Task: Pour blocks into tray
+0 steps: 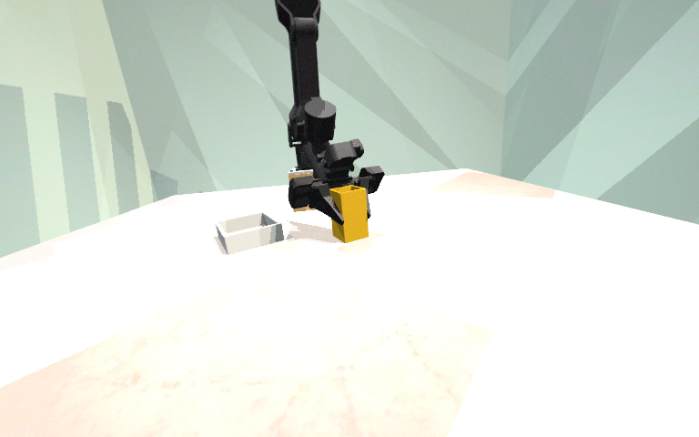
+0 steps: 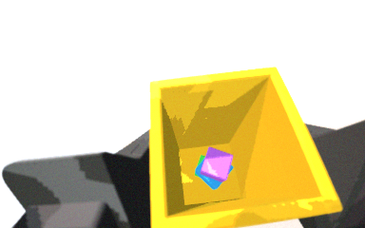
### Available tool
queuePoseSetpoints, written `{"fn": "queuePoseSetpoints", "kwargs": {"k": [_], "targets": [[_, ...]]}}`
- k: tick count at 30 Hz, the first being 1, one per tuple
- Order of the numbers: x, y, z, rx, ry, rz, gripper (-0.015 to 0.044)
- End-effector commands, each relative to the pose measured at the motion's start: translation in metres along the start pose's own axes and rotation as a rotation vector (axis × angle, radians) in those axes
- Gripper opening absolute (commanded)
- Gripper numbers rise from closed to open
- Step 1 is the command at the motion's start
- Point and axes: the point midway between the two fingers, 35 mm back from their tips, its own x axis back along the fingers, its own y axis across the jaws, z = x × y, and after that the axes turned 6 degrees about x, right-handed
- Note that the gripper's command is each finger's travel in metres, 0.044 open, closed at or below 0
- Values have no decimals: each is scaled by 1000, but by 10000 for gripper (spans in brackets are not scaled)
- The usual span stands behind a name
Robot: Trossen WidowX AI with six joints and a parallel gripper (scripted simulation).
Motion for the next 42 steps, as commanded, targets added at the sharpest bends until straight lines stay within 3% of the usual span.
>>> {"fn": "queuePoseSetpoints", "kwargs": {"k": [1, 10, 42], "targets": [[0, -1, 0, -4, 1, 4, 216], [6, -1, -8, -4, 0, 4, 0], [35, -5, -43, -4, -1, 4, 0]]}}
